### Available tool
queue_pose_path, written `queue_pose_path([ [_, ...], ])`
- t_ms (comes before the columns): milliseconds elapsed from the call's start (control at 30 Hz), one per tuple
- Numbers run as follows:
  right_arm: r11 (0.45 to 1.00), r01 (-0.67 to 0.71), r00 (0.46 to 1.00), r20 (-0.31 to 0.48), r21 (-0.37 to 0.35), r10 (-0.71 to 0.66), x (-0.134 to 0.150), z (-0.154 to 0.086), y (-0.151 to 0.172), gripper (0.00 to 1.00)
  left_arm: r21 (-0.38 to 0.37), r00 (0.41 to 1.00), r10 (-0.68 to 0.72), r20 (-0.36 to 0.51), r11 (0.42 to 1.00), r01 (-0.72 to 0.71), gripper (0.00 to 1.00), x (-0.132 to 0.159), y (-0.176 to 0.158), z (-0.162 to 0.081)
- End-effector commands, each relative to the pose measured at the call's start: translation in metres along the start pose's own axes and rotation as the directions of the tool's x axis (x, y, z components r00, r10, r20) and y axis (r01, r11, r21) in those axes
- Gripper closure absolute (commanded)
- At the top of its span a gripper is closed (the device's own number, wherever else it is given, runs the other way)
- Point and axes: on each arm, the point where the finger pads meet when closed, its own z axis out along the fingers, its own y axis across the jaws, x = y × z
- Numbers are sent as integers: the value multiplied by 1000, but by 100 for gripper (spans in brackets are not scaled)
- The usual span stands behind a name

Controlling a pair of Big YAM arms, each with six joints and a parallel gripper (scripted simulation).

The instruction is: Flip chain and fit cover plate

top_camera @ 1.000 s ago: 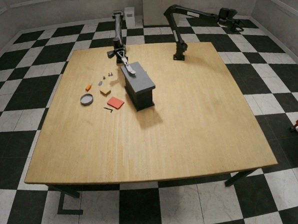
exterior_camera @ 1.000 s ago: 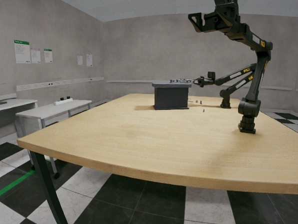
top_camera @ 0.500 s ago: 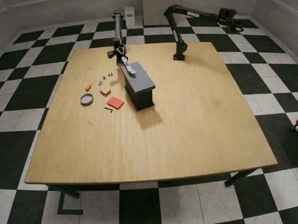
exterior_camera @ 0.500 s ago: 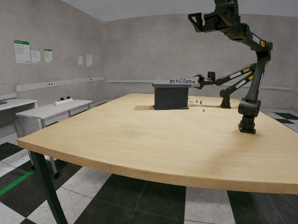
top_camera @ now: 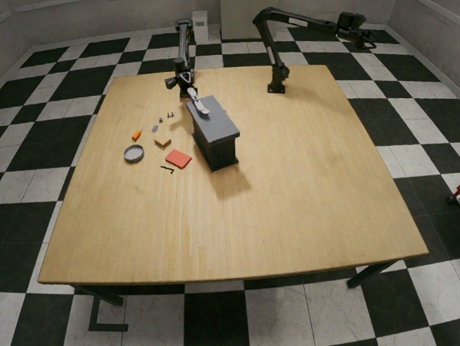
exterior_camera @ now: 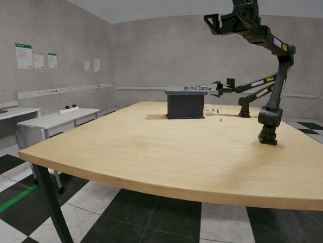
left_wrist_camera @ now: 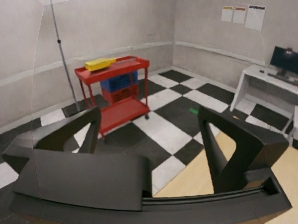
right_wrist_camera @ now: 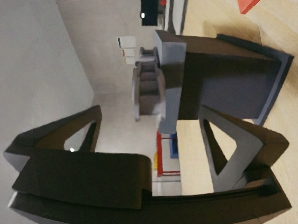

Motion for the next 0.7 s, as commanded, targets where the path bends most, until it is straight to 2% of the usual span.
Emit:
queue_pose_path([
  [0,1000,12,1000,14,-8,-11,-5,-4,10,0,3,997,-2,78,1000,2,0,-40,-3,-5],
  [600,1000,2,1000,14,0,-2,-4,-44,5,0,3,997,-2,78,1000,2,0,-40,-3,-5],
  [667,999,23,1000,14,-38,-23,-3,-48,32,0,3,997,-2,78,1000,2,0,-40,-3,-5],
])
